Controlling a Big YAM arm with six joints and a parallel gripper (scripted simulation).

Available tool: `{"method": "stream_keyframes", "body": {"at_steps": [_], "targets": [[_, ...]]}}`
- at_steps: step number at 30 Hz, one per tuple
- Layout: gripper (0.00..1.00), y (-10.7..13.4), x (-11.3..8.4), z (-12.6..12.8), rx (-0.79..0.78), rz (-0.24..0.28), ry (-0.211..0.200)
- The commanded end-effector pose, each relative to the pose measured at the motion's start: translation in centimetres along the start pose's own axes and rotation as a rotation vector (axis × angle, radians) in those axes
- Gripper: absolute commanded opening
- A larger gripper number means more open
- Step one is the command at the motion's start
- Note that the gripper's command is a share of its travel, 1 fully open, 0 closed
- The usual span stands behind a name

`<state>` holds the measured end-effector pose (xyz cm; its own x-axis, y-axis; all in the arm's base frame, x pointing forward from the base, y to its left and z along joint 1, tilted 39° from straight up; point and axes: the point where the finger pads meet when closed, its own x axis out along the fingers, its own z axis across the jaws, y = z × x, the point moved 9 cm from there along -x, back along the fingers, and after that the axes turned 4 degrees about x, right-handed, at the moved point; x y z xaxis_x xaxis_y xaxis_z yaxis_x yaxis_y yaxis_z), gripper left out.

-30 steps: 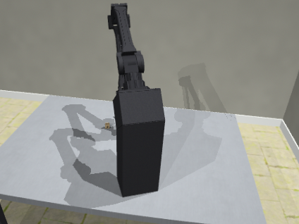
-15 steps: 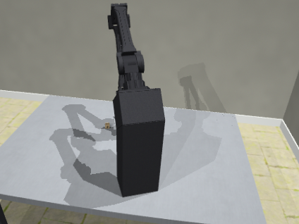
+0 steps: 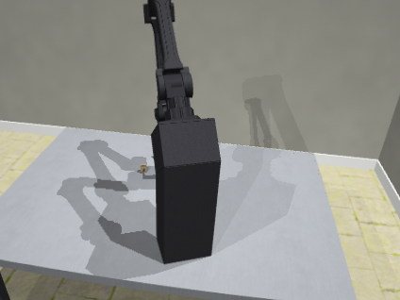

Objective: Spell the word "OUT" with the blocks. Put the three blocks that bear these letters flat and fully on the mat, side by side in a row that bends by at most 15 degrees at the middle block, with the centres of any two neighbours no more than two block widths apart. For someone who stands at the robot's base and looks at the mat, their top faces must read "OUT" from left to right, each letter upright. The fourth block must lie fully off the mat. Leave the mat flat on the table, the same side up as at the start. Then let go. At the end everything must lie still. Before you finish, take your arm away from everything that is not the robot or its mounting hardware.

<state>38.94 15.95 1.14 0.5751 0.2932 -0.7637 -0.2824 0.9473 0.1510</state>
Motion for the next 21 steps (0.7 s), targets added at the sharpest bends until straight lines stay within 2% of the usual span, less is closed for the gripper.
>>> {"method": "stream_keyframes", "body": {"at_steps": [1, 4, 8, 10, 12, 19, 21], "targets": [[0.2, -0.7, -2.7, -0.4, 0.0, -0.012, 0.017], [0.2, -0.7, -4.3, -0.4, 0.0, -0.012, 0.015], [0.2, -0.7, -5.1, -0.3, 0.0, -0.012, 0.014], [0.2, -0.8, -4.3, -0.5, 0.001, -0.015, 0.032], [0.2, -0.8, -4.3, -0.8, 0.002, -0.016, 0.038], [0.2, -0.8, -4.7, -0.2, 0.004, -0.013, 0.021], [0.2, -2.4, -4.2, 0.2, 0.047, -0.015, 0.031]]}}
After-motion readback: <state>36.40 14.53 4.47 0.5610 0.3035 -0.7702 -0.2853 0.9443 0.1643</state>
